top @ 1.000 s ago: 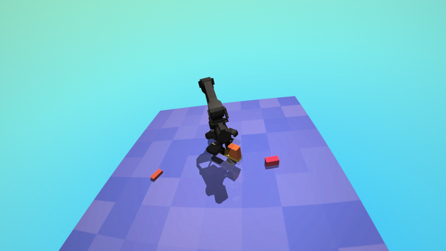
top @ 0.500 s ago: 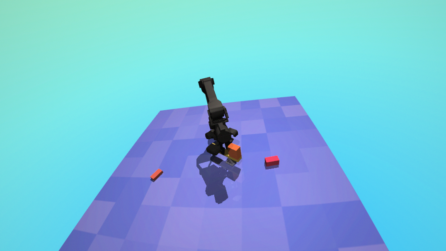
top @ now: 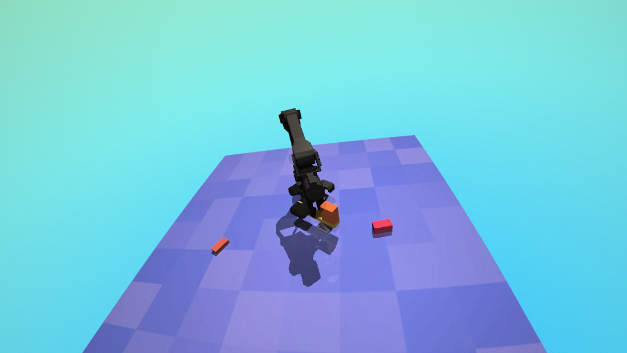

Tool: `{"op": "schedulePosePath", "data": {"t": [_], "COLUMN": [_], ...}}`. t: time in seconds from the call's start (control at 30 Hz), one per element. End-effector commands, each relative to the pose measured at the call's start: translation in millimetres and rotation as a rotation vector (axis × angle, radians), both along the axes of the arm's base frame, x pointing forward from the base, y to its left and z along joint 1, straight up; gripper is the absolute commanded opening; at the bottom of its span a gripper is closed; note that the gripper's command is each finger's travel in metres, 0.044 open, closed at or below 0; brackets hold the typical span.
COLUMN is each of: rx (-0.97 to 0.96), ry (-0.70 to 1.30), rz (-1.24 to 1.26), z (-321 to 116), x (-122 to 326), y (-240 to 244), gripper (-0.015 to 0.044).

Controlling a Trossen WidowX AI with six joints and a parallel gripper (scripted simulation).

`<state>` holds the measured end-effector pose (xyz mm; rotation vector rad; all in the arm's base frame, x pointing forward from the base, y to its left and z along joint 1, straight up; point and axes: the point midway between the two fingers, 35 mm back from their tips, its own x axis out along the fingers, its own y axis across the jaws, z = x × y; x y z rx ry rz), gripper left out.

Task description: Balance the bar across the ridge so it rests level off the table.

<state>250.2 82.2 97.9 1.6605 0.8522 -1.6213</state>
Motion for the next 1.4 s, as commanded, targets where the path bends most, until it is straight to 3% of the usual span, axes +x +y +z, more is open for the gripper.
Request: {"op": "schedulePosePath", "data": {"t": [0.0,0.37,0.6,1.37], "rx": [0.000,0.000,0.000,0.000], "ry": [0.000,0.000,0.000,0.000], "rz": [0.000,0.000,0.000,0.000], "z": [0.0,0.0,0.0,0.0], "x": [0.0,0.0,0.0,0.0], "y": [0.0,0.0,0.0,0.0], "gripper": [0.0000,0.0000,0.0167,0.0169]}}
